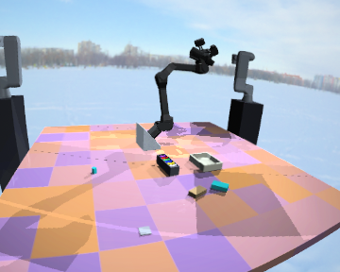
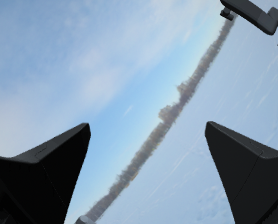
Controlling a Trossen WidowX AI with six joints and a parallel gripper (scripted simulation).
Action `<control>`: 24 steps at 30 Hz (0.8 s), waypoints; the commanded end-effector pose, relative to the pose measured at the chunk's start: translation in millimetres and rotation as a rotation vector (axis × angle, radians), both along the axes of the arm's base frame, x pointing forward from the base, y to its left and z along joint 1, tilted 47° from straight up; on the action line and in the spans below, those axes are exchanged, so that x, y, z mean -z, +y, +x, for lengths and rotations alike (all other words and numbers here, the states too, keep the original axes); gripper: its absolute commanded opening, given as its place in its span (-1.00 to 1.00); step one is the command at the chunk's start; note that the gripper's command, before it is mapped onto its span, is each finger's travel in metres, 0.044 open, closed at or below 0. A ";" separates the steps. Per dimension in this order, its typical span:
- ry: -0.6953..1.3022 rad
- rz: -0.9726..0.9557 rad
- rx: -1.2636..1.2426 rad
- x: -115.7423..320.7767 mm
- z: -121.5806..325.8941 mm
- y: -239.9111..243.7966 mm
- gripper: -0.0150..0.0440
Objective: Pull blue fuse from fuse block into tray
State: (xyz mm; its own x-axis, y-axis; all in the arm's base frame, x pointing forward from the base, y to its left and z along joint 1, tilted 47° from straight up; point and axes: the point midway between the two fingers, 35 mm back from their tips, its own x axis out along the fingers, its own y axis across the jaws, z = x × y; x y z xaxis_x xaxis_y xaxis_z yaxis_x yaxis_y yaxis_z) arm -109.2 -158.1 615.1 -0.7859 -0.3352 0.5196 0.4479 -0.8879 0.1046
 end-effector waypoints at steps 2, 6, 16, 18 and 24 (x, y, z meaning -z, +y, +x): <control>0.011 -0.004 0.033 -3.3 -2.8 10.3 0.69; 0.064 -0.022 0.228 -19.1 -13.3 72.7 0.33; 0.136 -0.122 0.696 -30.2 6.0 220.7 -0.24; 0.137 -0.124 0.774 -28.8 14.2 243.0 -0.24; 0.128 -0.111 1.085 -14.8 56.4 315.6 -0.24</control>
